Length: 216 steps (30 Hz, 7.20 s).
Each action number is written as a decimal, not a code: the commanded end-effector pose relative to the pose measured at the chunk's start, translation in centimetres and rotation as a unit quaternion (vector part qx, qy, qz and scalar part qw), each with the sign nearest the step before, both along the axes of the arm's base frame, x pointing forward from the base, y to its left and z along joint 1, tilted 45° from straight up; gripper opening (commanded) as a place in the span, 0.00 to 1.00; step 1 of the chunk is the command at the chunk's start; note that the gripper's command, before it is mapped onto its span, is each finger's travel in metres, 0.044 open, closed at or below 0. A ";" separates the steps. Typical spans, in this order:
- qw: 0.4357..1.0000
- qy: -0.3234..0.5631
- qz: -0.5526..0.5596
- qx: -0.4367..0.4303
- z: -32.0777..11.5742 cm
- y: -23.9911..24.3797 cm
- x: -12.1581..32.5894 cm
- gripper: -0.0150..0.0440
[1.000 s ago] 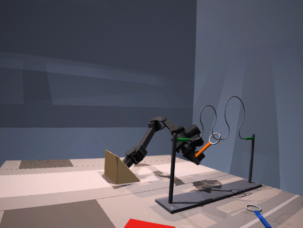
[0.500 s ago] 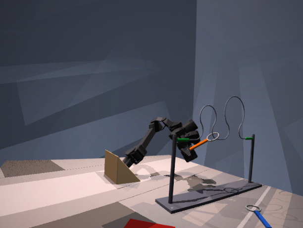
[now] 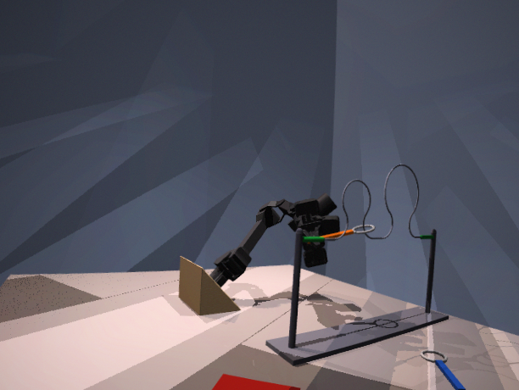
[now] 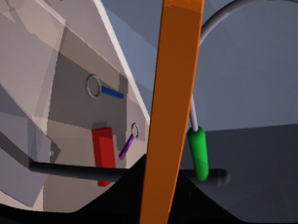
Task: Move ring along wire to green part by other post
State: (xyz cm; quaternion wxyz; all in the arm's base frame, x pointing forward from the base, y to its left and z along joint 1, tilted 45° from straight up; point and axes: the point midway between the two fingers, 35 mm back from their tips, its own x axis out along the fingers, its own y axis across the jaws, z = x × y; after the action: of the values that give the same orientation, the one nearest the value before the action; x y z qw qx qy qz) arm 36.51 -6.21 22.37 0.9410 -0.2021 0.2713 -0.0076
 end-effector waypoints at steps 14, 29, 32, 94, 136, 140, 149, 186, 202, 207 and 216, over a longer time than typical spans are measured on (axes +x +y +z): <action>0.985 0.003 -0.001 -0.173 3.4 -4.5 0.0 0.00; 0.960 0.006 0.000 -0.278 6.1 -6.6 0.0 0.00; 0.955 0.006 0.001 -0.297 6.7 -6.9 0.0 0.00; 0.996 0.002 -0.003 -0.093 7.9 -6.2 0.0 0.00; 0.947 -0.009 -0.008 0.321 6.6 -0.9 0.2 0.00; 0.933 -0.010 -0.008 0.359 6.7 -0.3 0.2 0.00; 0.900 -0.012 -0.009 0.435 7.1 0.7 0.2 0.00; 0.681 -0.021 -0.013 0.732 10.7 4.1 0.4 0.00; 0.555 -0.024 -0.015 0.831 12.8 4.6 0.4 0.00; 0.513 -0.025 -0.015 0.858 13.4 4.6 0.4 0.00; 0.447 -0.026 -0.015 0.894 14.4 4.5 0.4 0.00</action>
State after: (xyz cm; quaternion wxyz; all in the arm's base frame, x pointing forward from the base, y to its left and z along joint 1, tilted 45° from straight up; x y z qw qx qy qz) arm 36.87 -1.64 36.69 0.6309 0.7358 0.1138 0.2182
